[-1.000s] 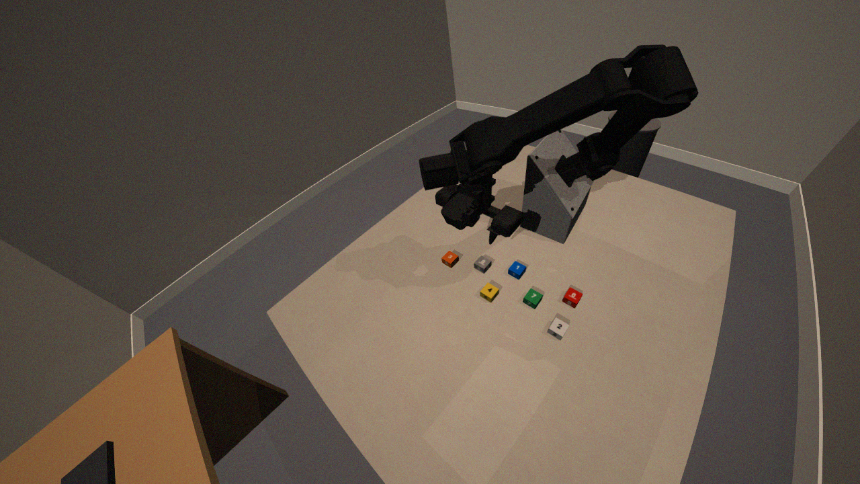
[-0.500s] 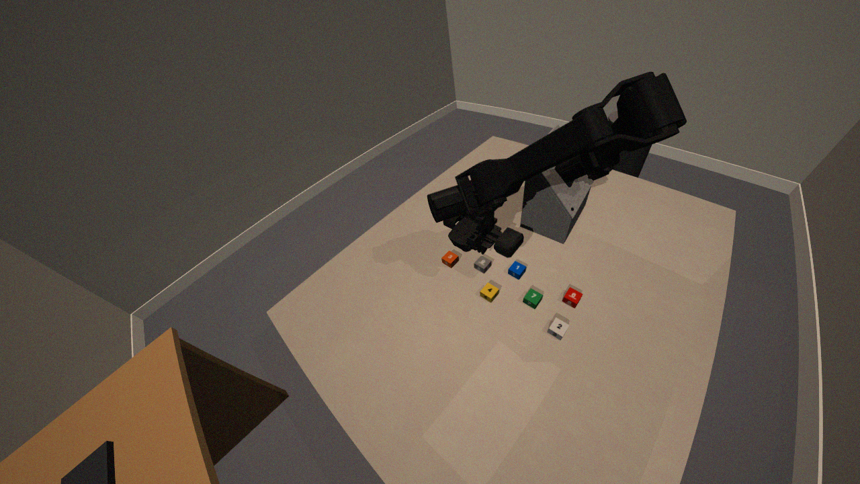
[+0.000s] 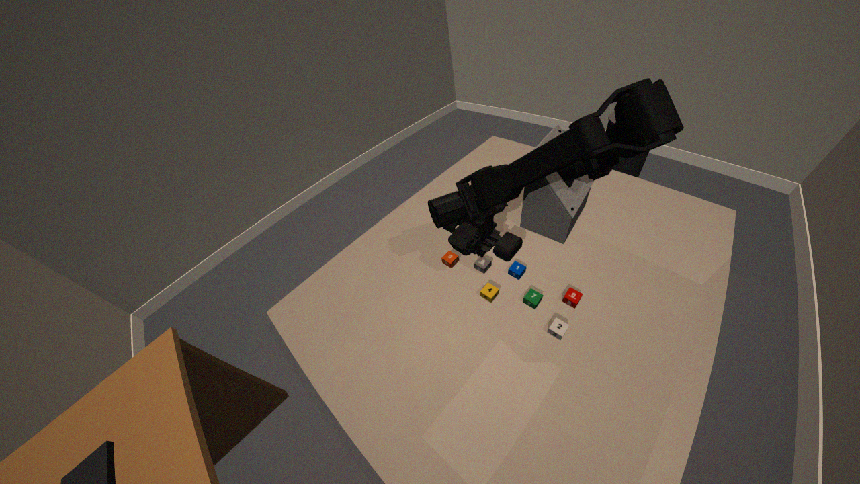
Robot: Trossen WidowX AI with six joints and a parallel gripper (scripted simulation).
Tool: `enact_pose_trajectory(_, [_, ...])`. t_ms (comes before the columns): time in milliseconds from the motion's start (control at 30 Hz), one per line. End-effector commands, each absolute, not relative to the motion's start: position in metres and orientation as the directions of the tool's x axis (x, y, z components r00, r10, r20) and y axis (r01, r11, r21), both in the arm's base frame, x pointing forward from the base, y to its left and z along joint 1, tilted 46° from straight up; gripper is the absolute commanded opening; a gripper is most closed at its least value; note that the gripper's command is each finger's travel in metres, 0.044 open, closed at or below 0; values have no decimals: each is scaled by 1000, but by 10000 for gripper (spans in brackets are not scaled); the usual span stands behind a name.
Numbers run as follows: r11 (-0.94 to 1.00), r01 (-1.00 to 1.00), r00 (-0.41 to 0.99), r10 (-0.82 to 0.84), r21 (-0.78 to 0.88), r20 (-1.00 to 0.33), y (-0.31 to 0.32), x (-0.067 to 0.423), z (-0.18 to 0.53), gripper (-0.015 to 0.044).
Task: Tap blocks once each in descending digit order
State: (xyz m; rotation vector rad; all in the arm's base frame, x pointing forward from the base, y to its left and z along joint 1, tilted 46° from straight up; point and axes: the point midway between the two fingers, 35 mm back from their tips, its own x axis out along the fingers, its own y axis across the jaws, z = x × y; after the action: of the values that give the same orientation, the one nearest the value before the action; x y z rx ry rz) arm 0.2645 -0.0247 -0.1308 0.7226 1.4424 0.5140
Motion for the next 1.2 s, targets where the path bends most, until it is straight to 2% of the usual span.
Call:
enact_pose_trajectory(0, [688,112,79,713,717,-697,-19,264,-135,20])
enact_pose_trajectory(467, [691,109,82,710,715,-699,-14,265,-141,20])
enact_pose_trajectory(700, [689,112,79,712,716,-697,-34,262,-120,20])
enact_pose_trajectory(867, [691,112,78,710,714,-700,-88,257,-68,20])
enact_pose_trajectory(1067, [693,109,78,709,713,-701,-89,257,-64,20])
enact_pose_trajectory(1167, [706,82,73,700,703,-711,-70,267,-39,20])
